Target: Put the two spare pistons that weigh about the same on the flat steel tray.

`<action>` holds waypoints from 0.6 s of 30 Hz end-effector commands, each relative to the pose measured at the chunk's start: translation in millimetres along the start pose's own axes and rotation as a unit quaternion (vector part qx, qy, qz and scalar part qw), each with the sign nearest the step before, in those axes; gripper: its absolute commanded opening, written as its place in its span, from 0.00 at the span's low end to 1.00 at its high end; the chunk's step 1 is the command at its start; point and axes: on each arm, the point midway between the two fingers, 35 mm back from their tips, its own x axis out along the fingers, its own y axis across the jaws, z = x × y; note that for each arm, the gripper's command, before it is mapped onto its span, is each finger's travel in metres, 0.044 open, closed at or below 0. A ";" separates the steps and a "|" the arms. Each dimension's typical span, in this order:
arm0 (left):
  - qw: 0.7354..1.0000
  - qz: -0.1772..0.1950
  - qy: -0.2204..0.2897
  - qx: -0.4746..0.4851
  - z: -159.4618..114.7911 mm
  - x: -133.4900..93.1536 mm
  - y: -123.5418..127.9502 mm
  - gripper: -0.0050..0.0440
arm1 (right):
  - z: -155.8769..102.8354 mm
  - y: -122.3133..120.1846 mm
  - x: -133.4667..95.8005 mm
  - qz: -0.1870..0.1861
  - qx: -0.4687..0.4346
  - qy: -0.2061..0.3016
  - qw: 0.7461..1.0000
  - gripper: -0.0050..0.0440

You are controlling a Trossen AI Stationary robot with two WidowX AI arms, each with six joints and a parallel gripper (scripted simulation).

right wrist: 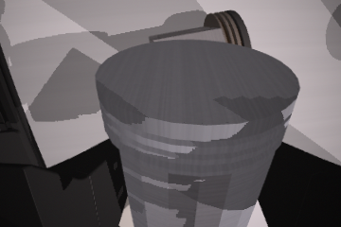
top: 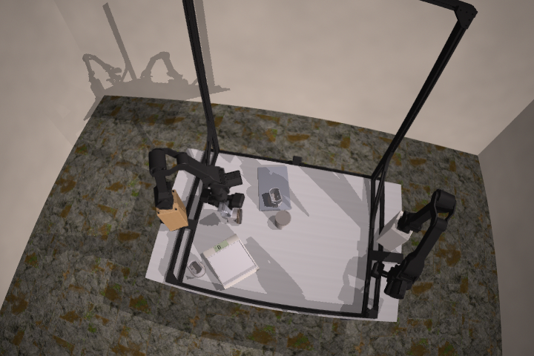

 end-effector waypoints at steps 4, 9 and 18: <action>1.000 -0.001 0.000 0.000 0.1 -0.1 -0.2 1.00 | -34.4 -4.5 -2.5 0.009 0.094 0.001 0.996 0.43; 1.000 -0.001 0.000 0.000 0.1 -0.1 -0.2 1.00 | -49.2 -6.5 -2.9 0.014 0.133 0.003 0.991 0.43; 1.000 -0.001 0.000 0.000 0.1 -0.1 -0.2 1.00 | -93.8 -12.7 -4.1 0.028 0.250 0.007 0.968 0.43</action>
